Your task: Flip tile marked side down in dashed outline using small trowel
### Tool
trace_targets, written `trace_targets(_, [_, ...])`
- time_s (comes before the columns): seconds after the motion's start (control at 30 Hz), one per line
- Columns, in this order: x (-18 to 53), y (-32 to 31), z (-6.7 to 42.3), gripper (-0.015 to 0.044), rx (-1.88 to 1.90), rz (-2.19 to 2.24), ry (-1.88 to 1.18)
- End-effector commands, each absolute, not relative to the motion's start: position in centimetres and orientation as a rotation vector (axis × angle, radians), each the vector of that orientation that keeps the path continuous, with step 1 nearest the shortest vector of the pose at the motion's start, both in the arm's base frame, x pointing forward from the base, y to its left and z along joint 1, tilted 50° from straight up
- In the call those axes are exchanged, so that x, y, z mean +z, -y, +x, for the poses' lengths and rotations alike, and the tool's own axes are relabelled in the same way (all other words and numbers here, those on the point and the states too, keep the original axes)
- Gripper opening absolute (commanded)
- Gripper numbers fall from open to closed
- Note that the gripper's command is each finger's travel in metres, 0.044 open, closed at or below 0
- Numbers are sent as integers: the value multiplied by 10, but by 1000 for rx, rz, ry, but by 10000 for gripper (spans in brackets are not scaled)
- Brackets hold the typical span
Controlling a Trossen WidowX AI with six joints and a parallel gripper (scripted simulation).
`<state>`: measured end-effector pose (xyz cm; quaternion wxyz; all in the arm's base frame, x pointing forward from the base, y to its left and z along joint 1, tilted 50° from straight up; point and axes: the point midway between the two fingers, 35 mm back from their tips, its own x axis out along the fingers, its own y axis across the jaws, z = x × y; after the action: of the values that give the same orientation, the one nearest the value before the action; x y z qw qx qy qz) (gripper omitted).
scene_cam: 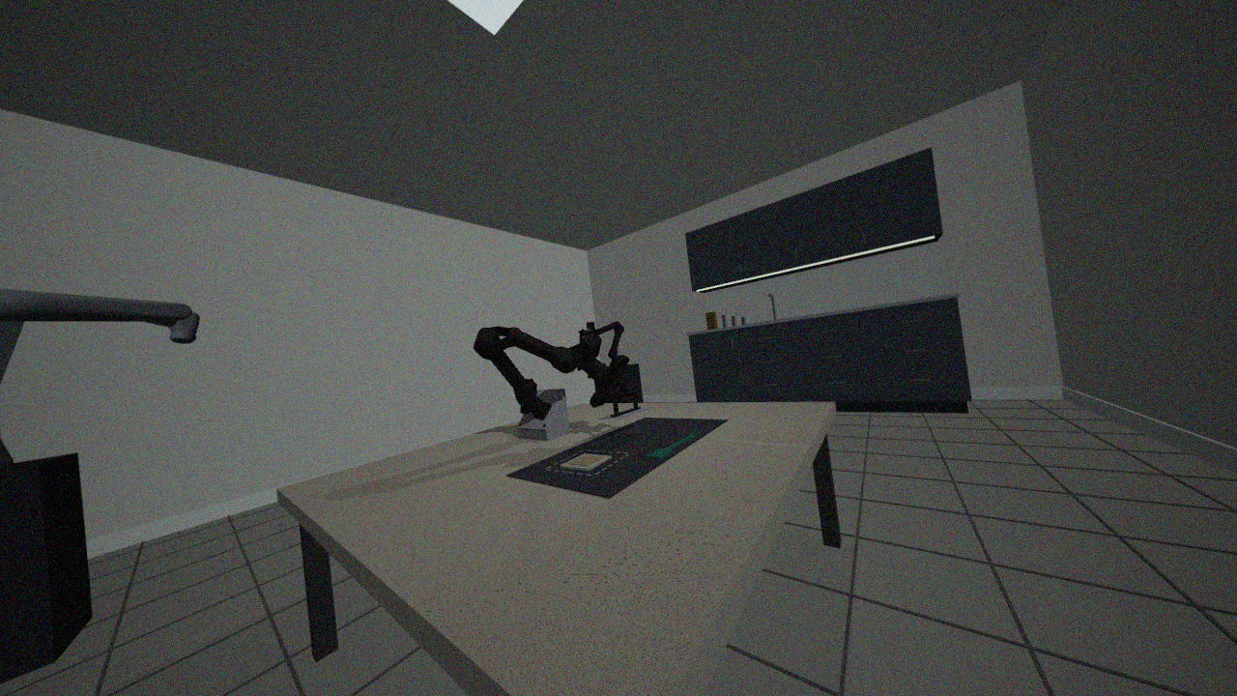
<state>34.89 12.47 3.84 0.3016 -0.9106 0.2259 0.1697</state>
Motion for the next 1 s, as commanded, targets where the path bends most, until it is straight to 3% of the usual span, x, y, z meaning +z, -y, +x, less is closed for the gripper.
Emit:
trace_targets(0.0, [41,-129,350,0,441,-2406,-587])
trace_targets(0.97, [39,-125,349,0,450,-2415,-599])
